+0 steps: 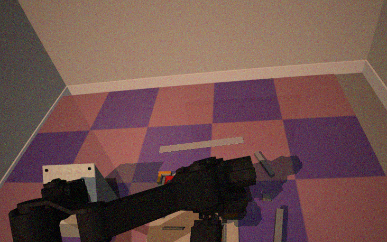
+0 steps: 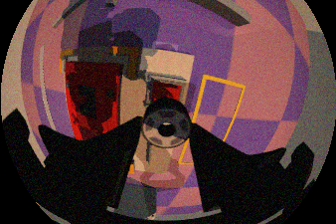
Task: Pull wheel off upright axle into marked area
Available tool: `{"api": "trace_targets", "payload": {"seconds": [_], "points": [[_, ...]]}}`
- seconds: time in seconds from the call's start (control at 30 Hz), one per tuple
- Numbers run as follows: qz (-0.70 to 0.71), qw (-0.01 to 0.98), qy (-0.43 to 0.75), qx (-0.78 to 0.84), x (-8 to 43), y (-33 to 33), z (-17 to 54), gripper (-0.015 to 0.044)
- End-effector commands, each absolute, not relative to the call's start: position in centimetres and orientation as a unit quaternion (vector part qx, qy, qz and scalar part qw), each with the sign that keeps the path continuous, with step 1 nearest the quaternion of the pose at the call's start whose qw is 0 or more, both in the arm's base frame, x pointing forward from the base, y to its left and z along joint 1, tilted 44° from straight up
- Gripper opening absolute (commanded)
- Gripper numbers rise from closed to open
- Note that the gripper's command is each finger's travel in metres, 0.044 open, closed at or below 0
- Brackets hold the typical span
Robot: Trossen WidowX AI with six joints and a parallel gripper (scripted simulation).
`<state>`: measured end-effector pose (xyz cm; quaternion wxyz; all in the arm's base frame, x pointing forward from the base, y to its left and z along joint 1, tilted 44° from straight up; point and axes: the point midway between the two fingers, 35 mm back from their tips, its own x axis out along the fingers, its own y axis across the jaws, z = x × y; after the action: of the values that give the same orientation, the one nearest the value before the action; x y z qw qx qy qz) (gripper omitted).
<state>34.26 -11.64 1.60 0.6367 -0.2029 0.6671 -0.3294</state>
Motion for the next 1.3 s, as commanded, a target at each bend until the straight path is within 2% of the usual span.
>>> {"api": "trace_targets", "payload": {"seconds": [0.0,0.2,1.27], "points": [[-0.328,0.642,0.662,-0.203,34.6,-10.5,2.7,0.0000],[-0.328,0.642,0.663,-0.203,34.4,-9.3,3.8,0.0000],[-0.328,0.641,0.663,-0.204,28.6,-14.4,9.5,0.0000]]}}
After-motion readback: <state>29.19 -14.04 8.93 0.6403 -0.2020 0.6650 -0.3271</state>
